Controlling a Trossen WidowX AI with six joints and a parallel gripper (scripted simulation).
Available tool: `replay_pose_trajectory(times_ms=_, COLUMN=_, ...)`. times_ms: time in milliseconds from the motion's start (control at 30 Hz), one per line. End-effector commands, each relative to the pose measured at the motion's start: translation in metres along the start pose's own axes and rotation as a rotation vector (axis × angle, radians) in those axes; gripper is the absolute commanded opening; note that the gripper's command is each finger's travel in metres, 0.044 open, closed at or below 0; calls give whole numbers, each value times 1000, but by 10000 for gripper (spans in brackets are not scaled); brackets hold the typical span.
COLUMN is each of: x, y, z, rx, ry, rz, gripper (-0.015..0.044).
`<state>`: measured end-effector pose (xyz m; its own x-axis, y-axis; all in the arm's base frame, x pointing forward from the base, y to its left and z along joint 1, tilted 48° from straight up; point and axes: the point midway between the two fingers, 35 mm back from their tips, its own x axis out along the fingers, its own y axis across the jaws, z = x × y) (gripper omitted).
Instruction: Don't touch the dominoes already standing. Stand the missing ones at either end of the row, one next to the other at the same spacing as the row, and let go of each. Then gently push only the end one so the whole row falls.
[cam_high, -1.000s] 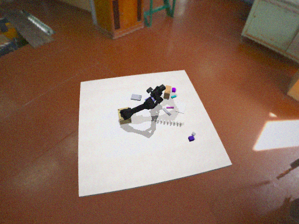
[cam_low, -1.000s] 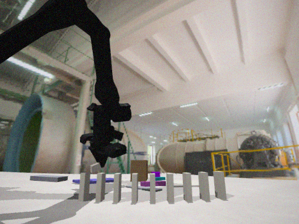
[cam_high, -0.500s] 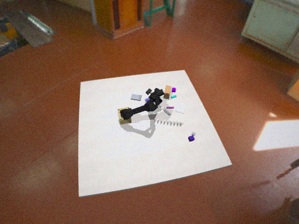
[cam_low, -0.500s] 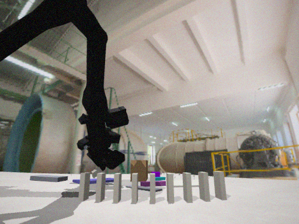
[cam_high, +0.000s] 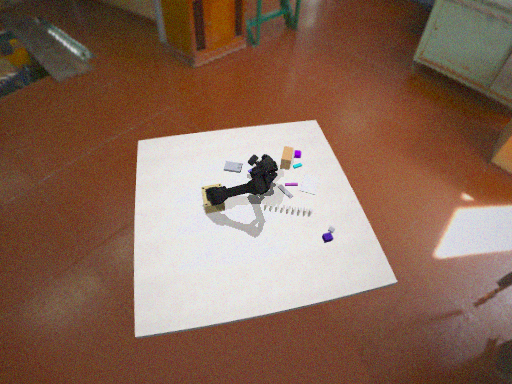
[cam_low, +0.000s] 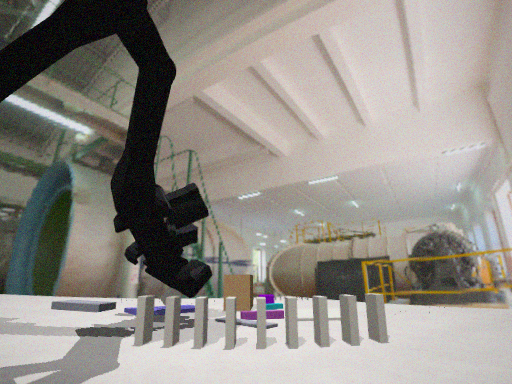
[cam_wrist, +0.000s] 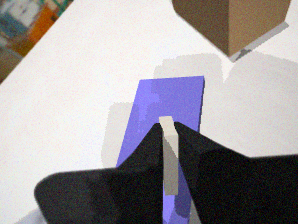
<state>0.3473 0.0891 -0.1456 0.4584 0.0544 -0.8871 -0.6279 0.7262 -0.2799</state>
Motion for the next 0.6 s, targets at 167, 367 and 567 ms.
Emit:
replay_pose_trajectory(times_ms=167, x=-15, y=-5, z=-3, rx=-55, ry=-152, rz=-22, gripper=26)
replay_pose_trajectory(times_ms=367, x=-28, y=-7, z=-2, rx=-99, ry=-254, rz=-46, gripper=26)
replay_pose_trajectory(times_ms=567, x=-45, y=-11, z=-2, rx=-149, ry=-350, rz=-83, gripper=26)
